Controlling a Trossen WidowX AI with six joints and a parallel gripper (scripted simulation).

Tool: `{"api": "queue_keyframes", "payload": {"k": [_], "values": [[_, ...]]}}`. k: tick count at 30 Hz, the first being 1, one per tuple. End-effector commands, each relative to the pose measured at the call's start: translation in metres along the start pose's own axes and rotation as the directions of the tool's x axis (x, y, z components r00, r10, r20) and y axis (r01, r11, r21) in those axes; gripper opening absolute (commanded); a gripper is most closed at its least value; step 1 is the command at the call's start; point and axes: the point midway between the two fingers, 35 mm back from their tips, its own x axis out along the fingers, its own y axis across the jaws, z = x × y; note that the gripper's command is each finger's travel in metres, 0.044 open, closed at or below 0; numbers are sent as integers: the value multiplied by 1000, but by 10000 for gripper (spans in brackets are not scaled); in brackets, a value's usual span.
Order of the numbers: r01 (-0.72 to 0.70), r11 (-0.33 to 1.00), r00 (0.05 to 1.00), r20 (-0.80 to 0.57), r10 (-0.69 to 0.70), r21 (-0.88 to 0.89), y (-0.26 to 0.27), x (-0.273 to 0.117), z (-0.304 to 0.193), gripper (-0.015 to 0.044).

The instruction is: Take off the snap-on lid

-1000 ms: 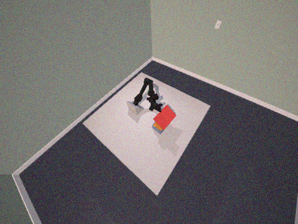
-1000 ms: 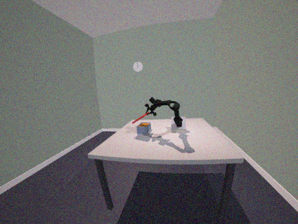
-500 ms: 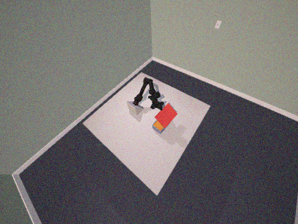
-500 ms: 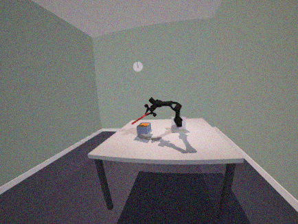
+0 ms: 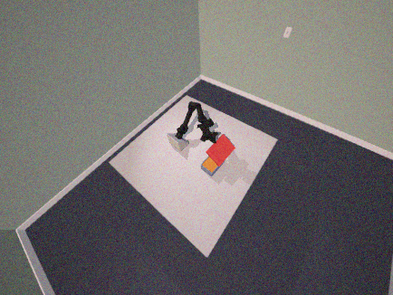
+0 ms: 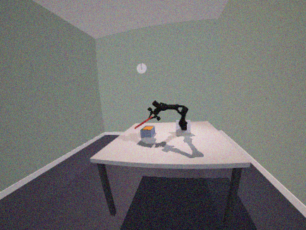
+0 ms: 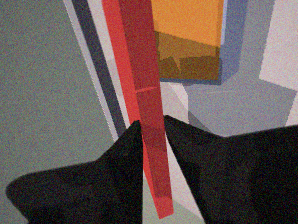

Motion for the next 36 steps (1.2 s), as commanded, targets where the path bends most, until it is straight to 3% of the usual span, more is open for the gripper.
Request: {"api": "queue_keyframes", "payload": {"k": [1, 36], "values": [[-14, 1000, 1000, 3, 14, -9, 4, -2, -9, 0], [-14, 1000, 1000, 2, 14, -7, 1, -6, -79, 0]]}}
